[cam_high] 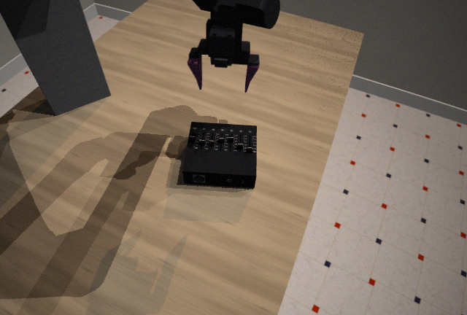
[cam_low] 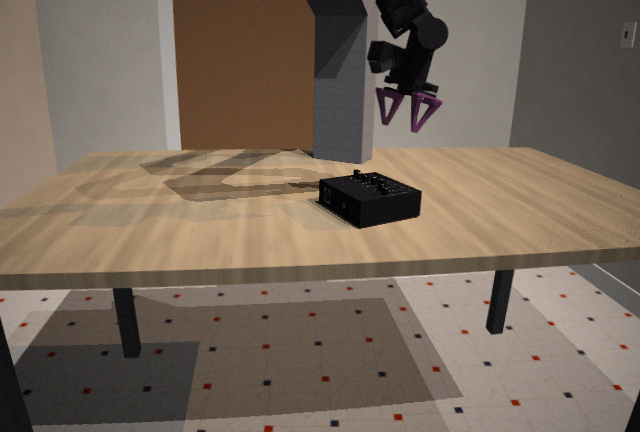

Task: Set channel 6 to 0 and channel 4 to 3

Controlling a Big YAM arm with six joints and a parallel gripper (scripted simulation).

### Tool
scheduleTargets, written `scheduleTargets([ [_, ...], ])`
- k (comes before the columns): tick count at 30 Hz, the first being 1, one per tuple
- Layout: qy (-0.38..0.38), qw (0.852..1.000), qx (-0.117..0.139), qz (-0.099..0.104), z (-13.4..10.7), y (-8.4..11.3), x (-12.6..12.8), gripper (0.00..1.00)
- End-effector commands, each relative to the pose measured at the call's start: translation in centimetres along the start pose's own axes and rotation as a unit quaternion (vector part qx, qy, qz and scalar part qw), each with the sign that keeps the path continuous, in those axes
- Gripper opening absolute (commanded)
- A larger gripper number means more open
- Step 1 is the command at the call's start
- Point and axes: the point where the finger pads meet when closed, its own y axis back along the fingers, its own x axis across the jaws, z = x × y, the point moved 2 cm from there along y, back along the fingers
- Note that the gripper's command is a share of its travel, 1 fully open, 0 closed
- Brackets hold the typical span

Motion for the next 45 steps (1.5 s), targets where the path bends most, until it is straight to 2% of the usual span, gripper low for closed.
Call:
scheduleTargets([
  [1,0.007,1.0,0.002,0.005,-0.2,0.4,0.4,1.0],
  [2,0.007,1.0,0.002,0.005,-0.2,0.4,0.4,1.0],
  [4,-0.019,1.0,0.004,-0.002,1.4,-0.1,0.2,1.0],
  [6,-0.059,0.997,0.039,-0.009,3.2,-0.1,-0.2,1.0],
  [8,-0.127,0.988,0.085,-0.017,6.2,-0.1,-0.1,1.0],
  [9,-0.133,0.988,0.082,-0.01,6.6,-0.4,0.9,1.0],
  [10,-0.163,0.981,0.101,-0.015,7.9,-0.2,0.9,1.0],
  [12,-0.163,0.981,0.101,-0.015,7.9,-0.2,0.9,1.0],
  [13,-0.182,0.976,0.114,-0.019,8.8,0.0,0.8,1.0],
  [15,-0.193,0.973,0.121,-0.021,9.2,0.1,0.8,1.0],
  [16,-0.186,0.974,0.13,-0.011,8.3,1.0,1.7,1.0],
  [17,-0.176,0.975,0.136,-0.025,7.0,0.5,0.7,1.0],
  [20,-0.173,0.975,0.137,-0.028,6.7,0.6,0.2,1.0],
  [23,-0.181,0.975,0.127,-0.038,7.7,-0.3,-0.7,1.0],
  [25,-0.19,0.974,0.122,-0.02,8.6,0.1,0.6,1.0],
  [27,-0.151,0.981,0.124,-0.021,7.9,-1.9,0.3,1.0],
  [29,-0.151,0.981,0.124,-0.021,7.9,-1.9,0.3,1.0],
  [33,-0.029,0.992,0.125,-0.005,6.7,-7.7,0.1,1.0],
  [34,-0.01,0.992,0.125,-0.003,6.5,-8.7,-0.1,1.0],
  [36,0.0,0.992,0.125,-0.001,6.4,-9.2,-0.2,1.0],
  [37,0.0,0.992,0.125,-0.001,6.4,-9.2,-0.2,0.0],
  [38,0.005,0.991,0.13,0.005,5.7,-8.6,0.4,0.0],
  [39,0.004,0.992,0.129,0.015,6.2,-7.4,1.0,0.0],
  [42,-0.002,0.992,0.123,0.023,6.8,-7.8,2.2,0.0],
  [45,-0.004,0.993,0.12,0.019,7.2,-8.0,1.8,0.0],
])
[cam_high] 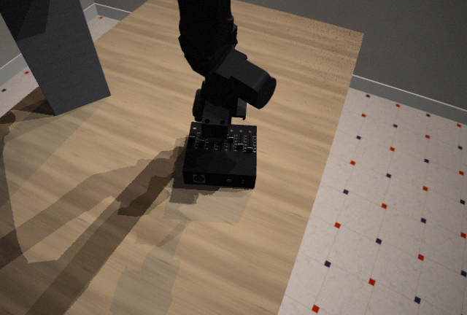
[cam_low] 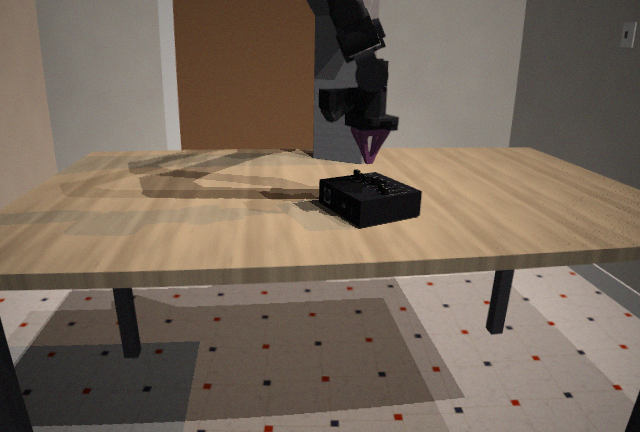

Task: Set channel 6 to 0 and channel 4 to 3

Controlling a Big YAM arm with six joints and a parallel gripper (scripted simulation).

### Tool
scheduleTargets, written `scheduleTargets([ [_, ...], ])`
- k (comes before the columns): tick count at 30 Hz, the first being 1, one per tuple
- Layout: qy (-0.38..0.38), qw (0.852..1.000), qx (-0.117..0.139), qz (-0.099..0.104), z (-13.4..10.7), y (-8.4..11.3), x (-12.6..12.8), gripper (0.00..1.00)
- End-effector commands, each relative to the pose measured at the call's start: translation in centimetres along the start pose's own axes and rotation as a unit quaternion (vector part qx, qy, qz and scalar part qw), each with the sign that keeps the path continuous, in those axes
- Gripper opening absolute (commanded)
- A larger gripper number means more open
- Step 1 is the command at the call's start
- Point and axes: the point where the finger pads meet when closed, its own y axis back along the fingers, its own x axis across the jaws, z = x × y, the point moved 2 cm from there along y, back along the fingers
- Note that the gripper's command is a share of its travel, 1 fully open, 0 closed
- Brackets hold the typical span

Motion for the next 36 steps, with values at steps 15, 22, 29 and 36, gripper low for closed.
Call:
scheduleTargets([
  [15,0.017,1.0,-0.003,0.007,0.2,0.1,0.7,0.0],
  [22,0.016,1.0,-0.003,0.007,0.2,0.1,0.7,0.0],
  [29,0.016,1.0,-0.003,0.007,0.2,0.1,0.7,0.0],
  [36,0.017,1.0,-0.002,0.004,0.1,-0.2,0.4,0.0],
])
